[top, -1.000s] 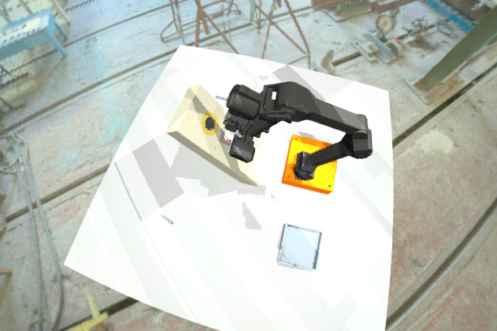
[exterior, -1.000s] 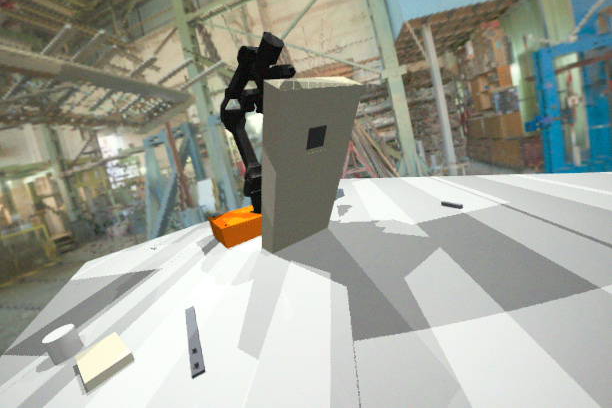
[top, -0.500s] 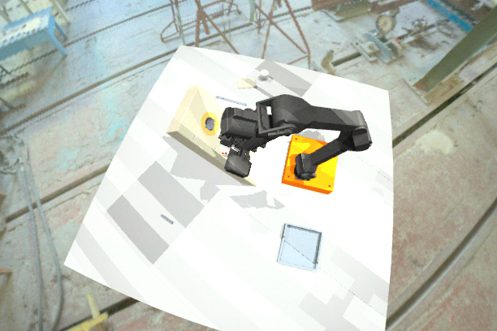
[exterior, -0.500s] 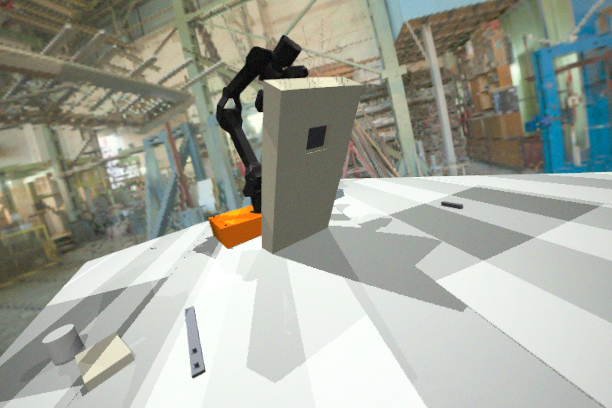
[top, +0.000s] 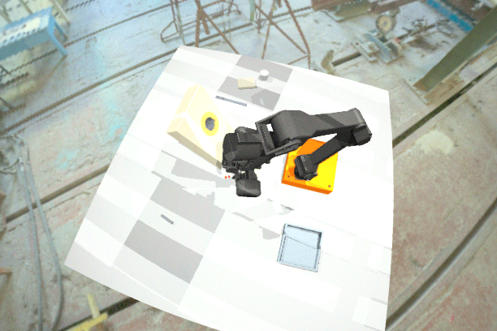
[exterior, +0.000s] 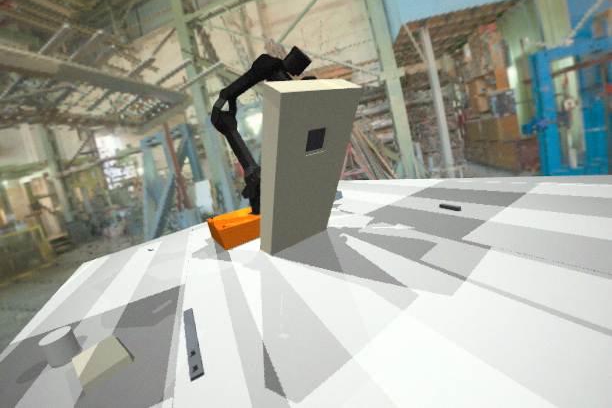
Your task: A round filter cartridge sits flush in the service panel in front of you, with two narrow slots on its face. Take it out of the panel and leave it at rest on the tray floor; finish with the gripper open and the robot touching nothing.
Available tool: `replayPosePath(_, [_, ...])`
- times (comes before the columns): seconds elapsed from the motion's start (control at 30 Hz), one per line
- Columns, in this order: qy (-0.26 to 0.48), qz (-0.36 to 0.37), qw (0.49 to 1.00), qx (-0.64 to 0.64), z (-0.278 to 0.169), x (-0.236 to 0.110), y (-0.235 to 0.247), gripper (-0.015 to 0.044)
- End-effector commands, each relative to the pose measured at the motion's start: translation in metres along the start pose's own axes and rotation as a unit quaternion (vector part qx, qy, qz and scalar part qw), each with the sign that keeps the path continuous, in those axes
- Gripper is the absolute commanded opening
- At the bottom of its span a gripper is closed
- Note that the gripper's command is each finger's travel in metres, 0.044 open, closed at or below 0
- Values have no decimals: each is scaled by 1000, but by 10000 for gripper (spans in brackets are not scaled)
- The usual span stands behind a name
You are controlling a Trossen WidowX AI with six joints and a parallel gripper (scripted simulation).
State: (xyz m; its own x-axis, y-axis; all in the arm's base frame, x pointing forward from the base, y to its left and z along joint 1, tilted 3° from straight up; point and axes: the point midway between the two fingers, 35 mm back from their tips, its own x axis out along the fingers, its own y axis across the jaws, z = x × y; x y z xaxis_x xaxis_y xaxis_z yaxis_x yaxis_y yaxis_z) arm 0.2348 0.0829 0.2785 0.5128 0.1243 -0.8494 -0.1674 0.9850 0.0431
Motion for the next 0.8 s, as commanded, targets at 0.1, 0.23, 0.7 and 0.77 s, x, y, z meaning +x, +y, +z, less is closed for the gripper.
replayPosePath(0.1, [-6,44,996,-74,-9,-1,31,0])
replayPosePath(0.23, [-7,68,991,-115,-16,-1,49,0])
replayPosePath(0.7, [-10,151,954,-258,-50,-6,106,0])
replayPosePath(0.77, [-11,163,947,-278,-56,-8,114,0])
